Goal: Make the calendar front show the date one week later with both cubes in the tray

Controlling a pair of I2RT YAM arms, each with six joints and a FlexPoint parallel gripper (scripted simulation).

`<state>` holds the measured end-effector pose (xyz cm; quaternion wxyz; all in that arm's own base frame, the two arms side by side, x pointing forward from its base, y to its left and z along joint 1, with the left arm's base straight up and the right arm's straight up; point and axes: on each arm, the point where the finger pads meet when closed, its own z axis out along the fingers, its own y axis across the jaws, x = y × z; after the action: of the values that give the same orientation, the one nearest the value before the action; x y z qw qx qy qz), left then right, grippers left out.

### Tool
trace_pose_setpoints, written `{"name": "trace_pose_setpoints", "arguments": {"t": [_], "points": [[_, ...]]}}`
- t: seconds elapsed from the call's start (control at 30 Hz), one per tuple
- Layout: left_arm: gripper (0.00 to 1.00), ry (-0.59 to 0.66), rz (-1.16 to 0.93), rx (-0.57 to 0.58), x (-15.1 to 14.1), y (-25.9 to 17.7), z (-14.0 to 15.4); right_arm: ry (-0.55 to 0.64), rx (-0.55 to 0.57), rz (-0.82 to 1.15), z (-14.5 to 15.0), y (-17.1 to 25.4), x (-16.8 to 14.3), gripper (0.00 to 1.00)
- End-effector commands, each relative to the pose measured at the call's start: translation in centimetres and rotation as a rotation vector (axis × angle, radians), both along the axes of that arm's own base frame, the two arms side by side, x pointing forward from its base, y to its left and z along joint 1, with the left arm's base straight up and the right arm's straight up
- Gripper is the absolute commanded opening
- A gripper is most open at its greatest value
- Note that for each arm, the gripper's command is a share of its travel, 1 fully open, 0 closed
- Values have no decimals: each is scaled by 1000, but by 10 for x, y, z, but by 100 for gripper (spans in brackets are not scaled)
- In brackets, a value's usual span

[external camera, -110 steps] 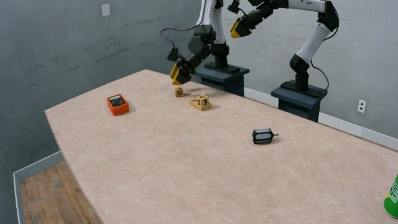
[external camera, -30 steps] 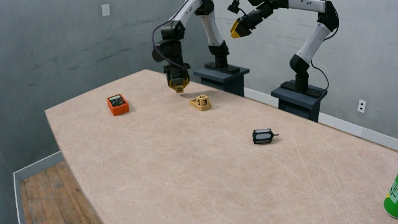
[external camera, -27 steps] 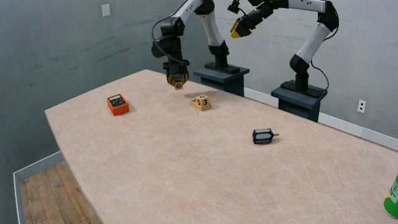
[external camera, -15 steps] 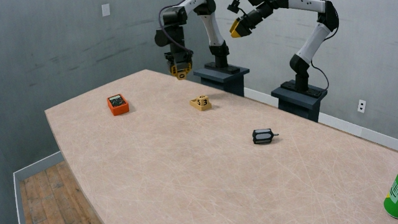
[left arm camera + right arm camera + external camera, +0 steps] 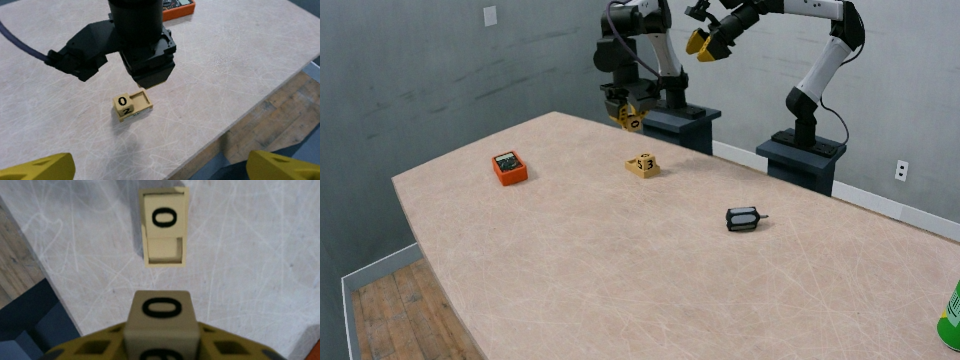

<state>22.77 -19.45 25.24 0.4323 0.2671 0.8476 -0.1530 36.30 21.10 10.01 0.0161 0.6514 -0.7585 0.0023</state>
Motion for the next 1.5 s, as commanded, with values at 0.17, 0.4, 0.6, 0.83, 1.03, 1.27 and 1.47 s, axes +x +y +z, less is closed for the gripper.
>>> {"name": "trace_pose_setpoints", "arguments": {"t": [0.17, 0.4, 0.6, 0.83, 1.03, 1.27, 1.47], "points": [[100, 15, 81, 11, 3, 11, -3, -42, 25, 33, 1, 11, 11, 22], [100, 30, 98, 23, 2, 15, -7, -56, 34, 34, -9, 11, 9, 22], [100, 41, 102, 30, 1, 17, -9, -46, 27, 33, -26, 11, 9, 22], [100, 50, 101, 36, -1, 17, -11, -19, 12, 34, -50, 10, 6, 22], [100, 49, 100, 37, -1, 17, -11, -9, 6, 34, -51, 7, 2, 22], [100, 49, 100, 37, -1, 17, -11, -46, 26, 22, -45, 15, 13, 22], [100, 49, 100, 37, -1, 17, -11, -20, 11, 28, -52, 20, 10, 22]]}}
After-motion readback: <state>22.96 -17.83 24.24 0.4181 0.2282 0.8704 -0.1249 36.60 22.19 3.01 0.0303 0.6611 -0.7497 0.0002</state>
